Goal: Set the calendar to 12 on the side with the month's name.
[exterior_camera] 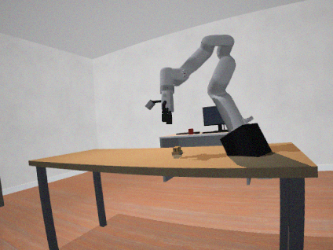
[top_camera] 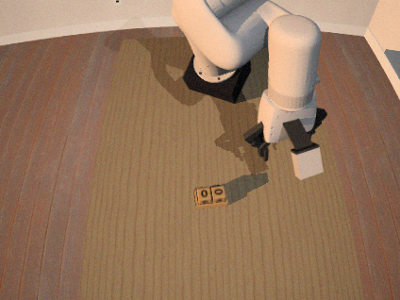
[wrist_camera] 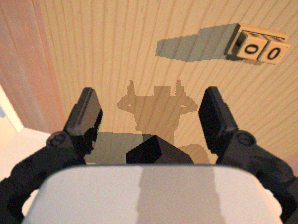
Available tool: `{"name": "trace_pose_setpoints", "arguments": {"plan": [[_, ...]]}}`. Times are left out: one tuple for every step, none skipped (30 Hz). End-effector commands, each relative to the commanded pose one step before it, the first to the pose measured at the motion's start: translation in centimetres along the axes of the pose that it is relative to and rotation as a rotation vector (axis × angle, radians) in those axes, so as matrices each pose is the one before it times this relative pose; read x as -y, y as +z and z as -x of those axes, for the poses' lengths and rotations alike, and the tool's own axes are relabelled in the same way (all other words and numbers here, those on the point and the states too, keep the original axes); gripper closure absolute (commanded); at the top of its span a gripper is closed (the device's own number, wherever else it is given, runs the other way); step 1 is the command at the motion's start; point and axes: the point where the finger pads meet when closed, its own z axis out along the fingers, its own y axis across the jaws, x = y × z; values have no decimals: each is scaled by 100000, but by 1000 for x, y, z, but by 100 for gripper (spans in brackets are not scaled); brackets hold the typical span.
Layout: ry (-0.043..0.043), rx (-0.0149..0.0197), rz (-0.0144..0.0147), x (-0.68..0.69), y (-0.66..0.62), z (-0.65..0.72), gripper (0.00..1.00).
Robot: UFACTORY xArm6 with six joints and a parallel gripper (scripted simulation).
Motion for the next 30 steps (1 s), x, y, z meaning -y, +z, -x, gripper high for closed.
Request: {"name": "trace_pose_setpoints", "arguments": {"plan": [[4108,784,3285,-4695,1134,-730,0],[1879,560,1946,-1928,380,89,0],[0,0,0,0,0,0,0],[1692,545,1767,-1734,338,140,0],[0,0,0,0,0,0,0],[1491,515,1570,-1526,295,170,0],[0,0,0,0,0,0,0],[0,0,0,0,0,0,0],[1282,469,1359,-1309,252,181,0],[1070,411,1140,-1090,209,176,0],[860,343,920,-874,168,157,0],[657,270,706,-667,128,130,0],[469,197,505,-475,92,98,0],[302,129,326,-306,59,65,0],[165,71,178,-167,32,36,0],[64,28,69,-65,13,14,0],[10,4,10,-10,2,2,0],[0,0,0,0,0,0,0],[0,0,0,0,0,0,0],[0,0,0,0,0,0,0],[0,0,0,0,0,0,0],[0,0,0,0,0,0,0],[0,0,0,0,0,0,0],[0,0,0,0,0,0,0],[0,0,0,0,0,0,0],[0,0,0,0,0,0,0],[0,0,0,0,0,0,0],[0,0,0,0,0,0,0],[0,0,0,0,0,0,0],[0,0,0,0,0,0,0]]}}
